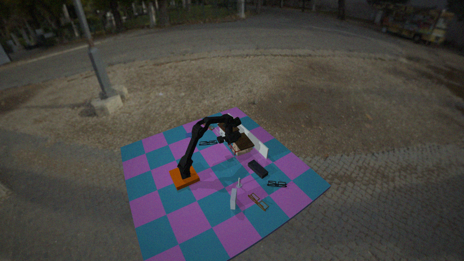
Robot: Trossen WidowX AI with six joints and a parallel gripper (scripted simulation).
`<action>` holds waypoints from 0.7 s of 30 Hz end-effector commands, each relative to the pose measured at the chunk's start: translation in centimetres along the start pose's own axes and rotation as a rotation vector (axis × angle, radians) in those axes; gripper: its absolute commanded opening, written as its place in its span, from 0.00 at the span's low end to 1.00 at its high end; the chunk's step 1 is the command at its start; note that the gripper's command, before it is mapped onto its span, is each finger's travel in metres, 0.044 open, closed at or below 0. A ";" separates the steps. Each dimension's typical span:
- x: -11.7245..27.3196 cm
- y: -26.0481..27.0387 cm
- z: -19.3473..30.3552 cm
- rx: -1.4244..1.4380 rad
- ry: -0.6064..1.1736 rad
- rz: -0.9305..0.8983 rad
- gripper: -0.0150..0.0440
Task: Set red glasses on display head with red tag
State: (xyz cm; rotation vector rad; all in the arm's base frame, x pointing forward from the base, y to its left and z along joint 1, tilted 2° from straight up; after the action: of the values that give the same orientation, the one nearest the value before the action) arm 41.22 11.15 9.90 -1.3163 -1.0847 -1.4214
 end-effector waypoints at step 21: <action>-0.3 0.4 0.1 0.004 -0.004 -0.001 0.25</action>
State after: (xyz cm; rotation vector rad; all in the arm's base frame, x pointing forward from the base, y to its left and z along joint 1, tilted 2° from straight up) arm 41.66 11.17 9.78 -1.3163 -1.0849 -1.4212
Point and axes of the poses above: the point midway between the two fingers, 35 mm back from their tips, its own x axis back along the fingers, its own y axis across the jaws, z = x × y, the point moved 1 cm from there along x, back along the fingers, and after that the axes turned 11 degrees about -x, right-handed, at the moved point
